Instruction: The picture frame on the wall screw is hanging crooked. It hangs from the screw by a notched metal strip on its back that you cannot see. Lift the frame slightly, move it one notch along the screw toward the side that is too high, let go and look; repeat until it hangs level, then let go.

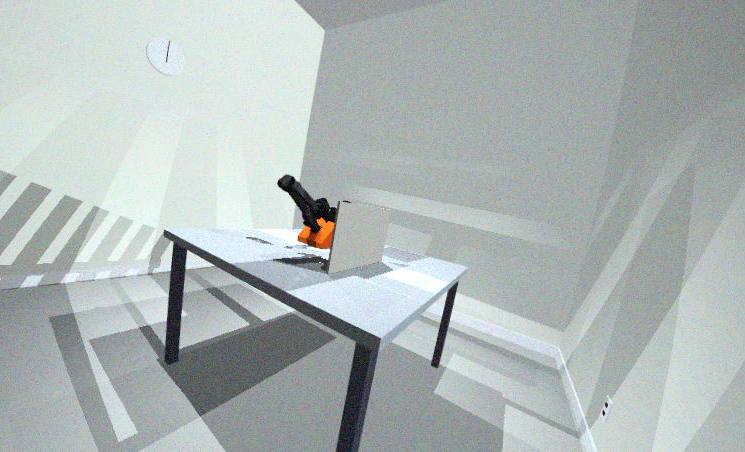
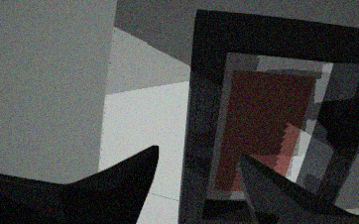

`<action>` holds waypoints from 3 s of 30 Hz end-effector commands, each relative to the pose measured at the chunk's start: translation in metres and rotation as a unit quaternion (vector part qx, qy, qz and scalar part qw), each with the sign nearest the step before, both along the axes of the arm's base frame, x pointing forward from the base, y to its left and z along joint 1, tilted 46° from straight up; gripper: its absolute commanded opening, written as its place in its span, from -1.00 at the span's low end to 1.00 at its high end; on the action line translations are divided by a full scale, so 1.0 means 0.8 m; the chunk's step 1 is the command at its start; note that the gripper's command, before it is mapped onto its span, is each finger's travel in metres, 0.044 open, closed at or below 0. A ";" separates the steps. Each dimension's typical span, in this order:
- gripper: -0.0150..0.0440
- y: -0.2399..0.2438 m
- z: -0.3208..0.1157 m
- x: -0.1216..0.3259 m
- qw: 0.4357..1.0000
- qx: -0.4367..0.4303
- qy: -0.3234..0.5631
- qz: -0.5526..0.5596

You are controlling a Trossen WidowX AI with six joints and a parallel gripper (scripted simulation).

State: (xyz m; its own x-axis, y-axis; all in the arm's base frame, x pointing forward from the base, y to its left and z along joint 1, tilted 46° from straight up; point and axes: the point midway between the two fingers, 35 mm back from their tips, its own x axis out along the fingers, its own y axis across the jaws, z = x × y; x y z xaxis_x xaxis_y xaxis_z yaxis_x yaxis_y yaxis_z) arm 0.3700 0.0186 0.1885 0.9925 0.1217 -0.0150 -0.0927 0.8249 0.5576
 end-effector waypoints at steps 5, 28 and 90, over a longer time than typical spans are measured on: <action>0.39 0.002 0.001 0.017 1.000 0.002 -0.001 -0.001; 0.39 0.004 0.000 0.034 1.000 0.002 -0.002 -0.001; -0.49 0.006 0.001 0.034 1.000 0.002 -0.002 -0.001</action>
